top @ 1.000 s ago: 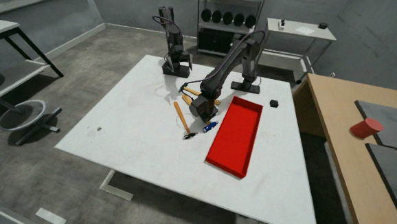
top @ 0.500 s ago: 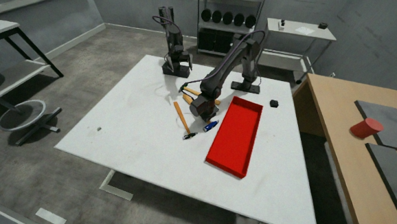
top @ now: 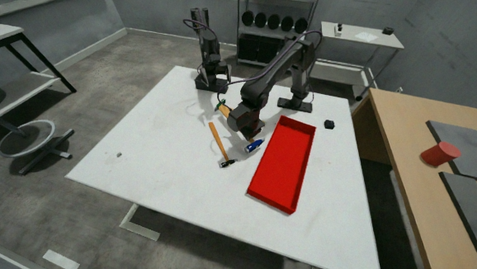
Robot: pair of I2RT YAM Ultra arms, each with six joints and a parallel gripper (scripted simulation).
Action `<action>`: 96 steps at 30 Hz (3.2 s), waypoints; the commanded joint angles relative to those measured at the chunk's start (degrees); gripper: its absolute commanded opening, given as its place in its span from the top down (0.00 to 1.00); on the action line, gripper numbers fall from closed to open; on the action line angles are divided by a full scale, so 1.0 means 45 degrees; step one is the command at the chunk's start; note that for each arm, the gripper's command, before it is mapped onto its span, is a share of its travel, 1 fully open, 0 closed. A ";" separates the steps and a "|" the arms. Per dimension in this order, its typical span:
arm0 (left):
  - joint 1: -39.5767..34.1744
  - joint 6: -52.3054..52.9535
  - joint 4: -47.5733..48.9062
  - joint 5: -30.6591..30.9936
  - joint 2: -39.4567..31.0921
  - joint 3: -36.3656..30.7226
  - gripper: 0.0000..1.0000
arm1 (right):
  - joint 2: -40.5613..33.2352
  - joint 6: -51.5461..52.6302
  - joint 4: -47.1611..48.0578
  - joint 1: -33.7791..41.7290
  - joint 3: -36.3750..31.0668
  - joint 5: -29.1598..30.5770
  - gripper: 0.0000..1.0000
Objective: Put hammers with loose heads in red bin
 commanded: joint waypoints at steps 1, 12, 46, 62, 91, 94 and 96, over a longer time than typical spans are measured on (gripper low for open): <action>-0.0007 0.0067 -0.0554 0.0031 -0.0526 0.0645 0.85 | -0.0186 0.0086 0.0052 0.0067 0.0018 0.0041 0.00; 0.0339 0.0710 -0.0825 -0.0005 -0.1237 0.0425 0.85 | 0.0657 -0.0007 0.2582 -0.0694 -0.0084 -0.3960 0.00; 0.4145 0.3297 -0.0076 -0.0039 -0.5964 -0.5605 0.85 | 0.8695 -0.0334 1.1118 -0.6192 -0.0180 -1.6305 0.00; 0.4140 -0.4390 0.0523 -0.0119 -0.6052 -0.5955 0.85 | 0.8924 -0.0020 1.1759 -0.6192 -0.0271 -1.6310 0.00; 0.4066 -1.8897 0.1439 -0.0250 -0.6353 -0.6239 0.85 | 0.8951 0.0023 1.1844 -0.6191 -0.0284 -1.6310 0.00; 0.4057 -2.0398 0.1548 -0.0264 -0.6400 -0.6285 0.85 | 0.8951 0.0023 1.1845 -0.6191 -0.0284 -1.6310 0.00; 0.4057 -2.0398 0.1548 -0.0264 -0.6400 -0.6285 0.85 | 0.8951 0.0023 1.1845 -0.6191 -0.0284 -1.6310 0.00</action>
